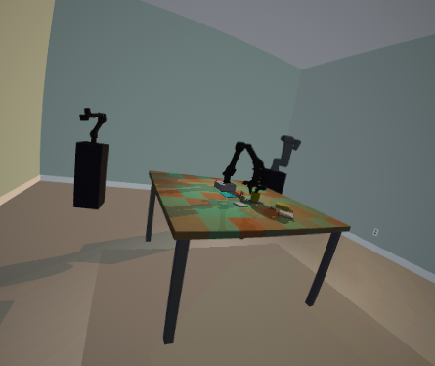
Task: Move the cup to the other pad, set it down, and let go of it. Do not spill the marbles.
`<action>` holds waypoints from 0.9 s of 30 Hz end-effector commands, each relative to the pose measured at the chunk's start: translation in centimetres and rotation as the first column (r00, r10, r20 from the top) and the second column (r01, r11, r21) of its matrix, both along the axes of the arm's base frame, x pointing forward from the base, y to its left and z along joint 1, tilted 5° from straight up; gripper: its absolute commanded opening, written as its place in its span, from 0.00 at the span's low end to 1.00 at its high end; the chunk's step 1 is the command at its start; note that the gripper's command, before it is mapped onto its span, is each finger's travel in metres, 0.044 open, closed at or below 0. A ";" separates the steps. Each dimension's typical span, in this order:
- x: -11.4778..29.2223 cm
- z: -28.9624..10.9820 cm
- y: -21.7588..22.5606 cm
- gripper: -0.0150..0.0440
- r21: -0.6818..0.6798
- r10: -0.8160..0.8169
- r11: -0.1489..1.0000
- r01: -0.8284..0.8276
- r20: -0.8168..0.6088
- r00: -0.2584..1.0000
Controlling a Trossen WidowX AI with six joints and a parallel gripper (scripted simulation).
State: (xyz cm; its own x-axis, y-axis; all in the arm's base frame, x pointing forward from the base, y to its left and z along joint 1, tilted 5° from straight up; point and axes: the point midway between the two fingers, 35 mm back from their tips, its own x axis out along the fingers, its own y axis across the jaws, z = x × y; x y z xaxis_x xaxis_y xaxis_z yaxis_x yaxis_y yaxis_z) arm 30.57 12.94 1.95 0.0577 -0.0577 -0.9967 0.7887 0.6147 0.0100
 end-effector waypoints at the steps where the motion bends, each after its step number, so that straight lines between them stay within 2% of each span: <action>1: -0.2 -0.3 -0.2 0.54 -0.006 0.004 1.000 -0.004 -0.003 1.000; 3: -0.2 -0.3 -0.2 0.54 -0.006 0.004 1.000 -0.004 -0.003 1.000; 27: 0.0 -0.1 0.0 0.25 0.000 0.000 1.000 0.000 -0.001 1.000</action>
